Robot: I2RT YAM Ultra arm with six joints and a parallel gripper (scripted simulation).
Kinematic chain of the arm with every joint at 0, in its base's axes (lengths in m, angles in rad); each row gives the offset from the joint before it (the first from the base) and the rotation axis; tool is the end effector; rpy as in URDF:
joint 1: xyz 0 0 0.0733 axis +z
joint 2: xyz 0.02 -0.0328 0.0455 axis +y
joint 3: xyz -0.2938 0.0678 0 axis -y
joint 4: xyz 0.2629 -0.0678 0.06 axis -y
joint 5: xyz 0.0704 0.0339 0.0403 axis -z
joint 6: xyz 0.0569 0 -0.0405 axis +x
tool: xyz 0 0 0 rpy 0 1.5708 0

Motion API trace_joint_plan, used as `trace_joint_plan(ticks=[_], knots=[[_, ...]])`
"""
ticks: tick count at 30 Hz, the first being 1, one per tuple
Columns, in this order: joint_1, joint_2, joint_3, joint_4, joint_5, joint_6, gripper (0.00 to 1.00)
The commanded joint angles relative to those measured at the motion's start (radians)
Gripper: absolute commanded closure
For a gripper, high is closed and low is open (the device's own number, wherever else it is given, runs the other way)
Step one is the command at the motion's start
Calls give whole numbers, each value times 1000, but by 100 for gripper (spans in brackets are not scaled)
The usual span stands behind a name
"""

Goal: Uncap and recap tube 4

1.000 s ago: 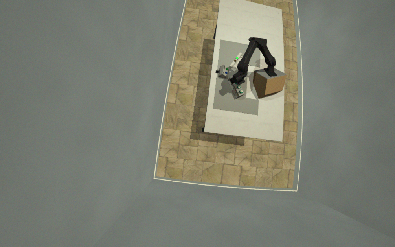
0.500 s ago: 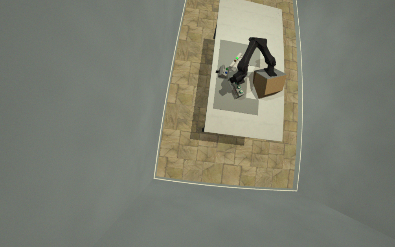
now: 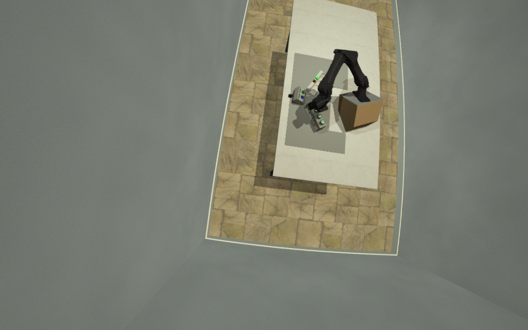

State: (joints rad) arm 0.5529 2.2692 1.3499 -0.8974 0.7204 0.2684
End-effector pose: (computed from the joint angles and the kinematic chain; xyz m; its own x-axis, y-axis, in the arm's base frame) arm 0.3496 0.1729 0.0614 -0.9368 -0.3439 0.0650 -0.2934 0.6704 -0.6815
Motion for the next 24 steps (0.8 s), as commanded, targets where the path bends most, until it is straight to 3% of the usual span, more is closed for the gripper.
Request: trace_joint_plan(ticks=[1,6,12,13,19,24], knots=[[47,-40,51,-61,-11,40,51],[73,-43,86,-126,-17,74,51],[81,-28,106,-149,-17,85,51],[45,-61,104,-150,-3,147,100],[-37,-137,109,-164,15,441,100],[-102,-189,126,-173,28,383,100]])
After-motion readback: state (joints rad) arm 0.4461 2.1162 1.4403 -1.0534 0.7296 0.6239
